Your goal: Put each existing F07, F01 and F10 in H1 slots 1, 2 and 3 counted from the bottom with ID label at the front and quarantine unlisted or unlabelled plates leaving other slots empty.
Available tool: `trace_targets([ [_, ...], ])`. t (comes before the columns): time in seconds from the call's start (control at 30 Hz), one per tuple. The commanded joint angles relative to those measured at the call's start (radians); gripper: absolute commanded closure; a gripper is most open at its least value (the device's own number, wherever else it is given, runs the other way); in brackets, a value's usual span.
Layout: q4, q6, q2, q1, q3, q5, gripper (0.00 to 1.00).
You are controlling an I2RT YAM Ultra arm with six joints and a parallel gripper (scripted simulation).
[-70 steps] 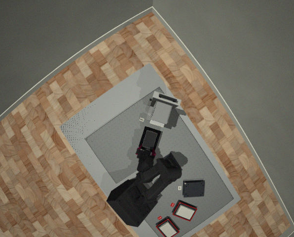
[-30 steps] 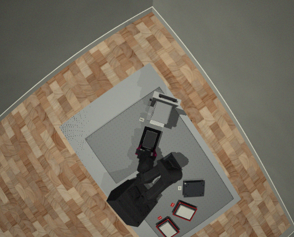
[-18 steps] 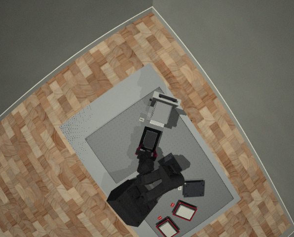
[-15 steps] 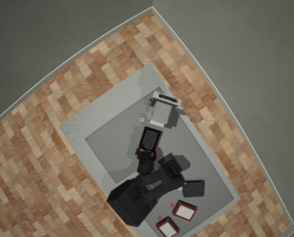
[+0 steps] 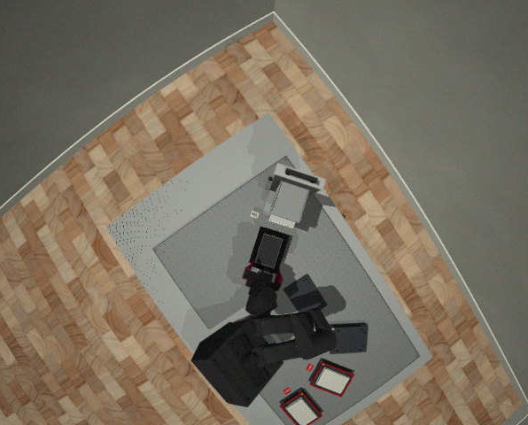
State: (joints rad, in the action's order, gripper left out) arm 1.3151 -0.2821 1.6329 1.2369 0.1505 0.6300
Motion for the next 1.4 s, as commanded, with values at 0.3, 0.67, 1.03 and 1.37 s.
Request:
trace_targets([
  [0.3,-0.176,0.018,-0.153,0.07,-0.007,0.065,0.0],
  [0.67,-0.308,0.031,-0.271,0.119,-0.001,0.114,0.0],
  [1.03,-0.554,0.061,-0.463,0.214,0.032,0.207,0.0],
  [1.37,-0.759,0.096,-0.594,0.305,0.08,0.295,0.0],
])
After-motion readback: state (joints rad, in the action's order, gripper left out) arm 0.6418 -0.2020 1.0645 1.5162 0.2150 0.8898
